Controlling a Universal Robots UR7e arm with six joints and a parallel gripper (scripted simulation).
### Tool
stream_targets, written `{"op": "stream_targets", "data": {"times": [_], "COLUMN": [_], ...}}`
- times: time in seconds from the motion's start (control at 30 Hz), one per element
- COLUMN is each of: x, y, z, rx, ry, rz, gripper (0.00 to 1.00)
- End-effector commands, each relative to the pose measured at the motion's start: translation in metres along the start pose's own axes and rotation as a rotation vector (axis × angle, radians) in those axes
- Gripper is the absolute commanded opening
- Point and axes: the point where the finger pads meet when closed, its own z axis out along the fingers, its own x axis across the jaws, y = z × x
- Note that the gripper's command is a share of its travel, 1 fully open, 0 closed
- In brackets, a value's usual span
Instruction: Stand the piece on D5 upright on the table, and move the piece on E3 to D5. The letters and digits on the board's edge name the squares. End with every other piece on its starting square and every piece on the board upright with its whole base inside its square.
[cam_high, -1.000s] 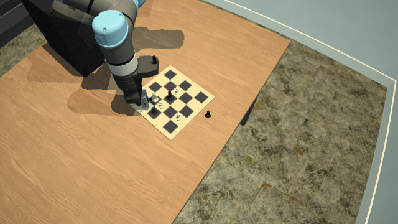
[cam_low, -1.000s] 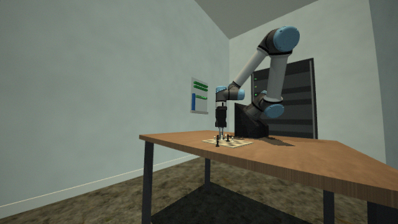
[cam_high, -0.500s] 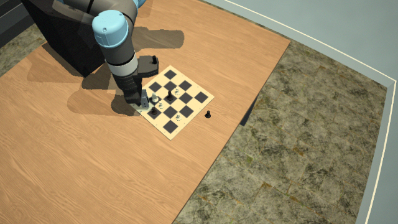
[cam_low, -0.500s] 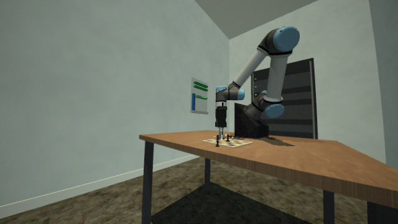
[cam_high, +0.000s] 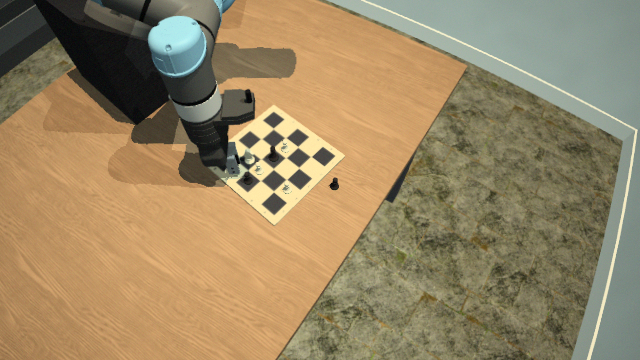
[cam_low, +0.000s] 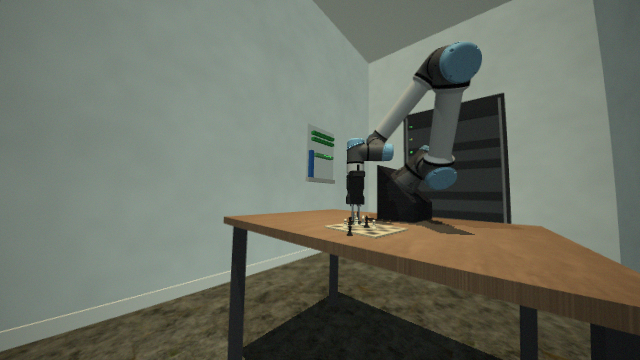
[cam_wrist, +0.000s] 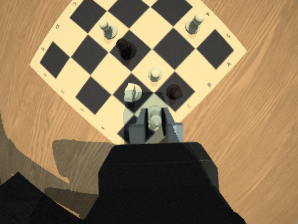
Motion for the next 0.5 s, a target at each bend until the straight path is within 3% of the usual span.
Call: {"op": "stream_targets", "data": {"times": [0.0,0.07,0.1,0.47], "x": [0.0004,0.0004,0.0004,0.0004], "y": [-0.0001,-0.0001,-0.0001,-0.0001], "z": [-0.0004,-0.0004,-0.0004,-0.0004], "rx": [0.0,0.0,0.0,0.0], "ry": [0.001,0.001,0.001,0.001], "rz": [0.0,0.0,0.0,0.0], "gripper": [0.58,0.58,0.73,0.73]}}
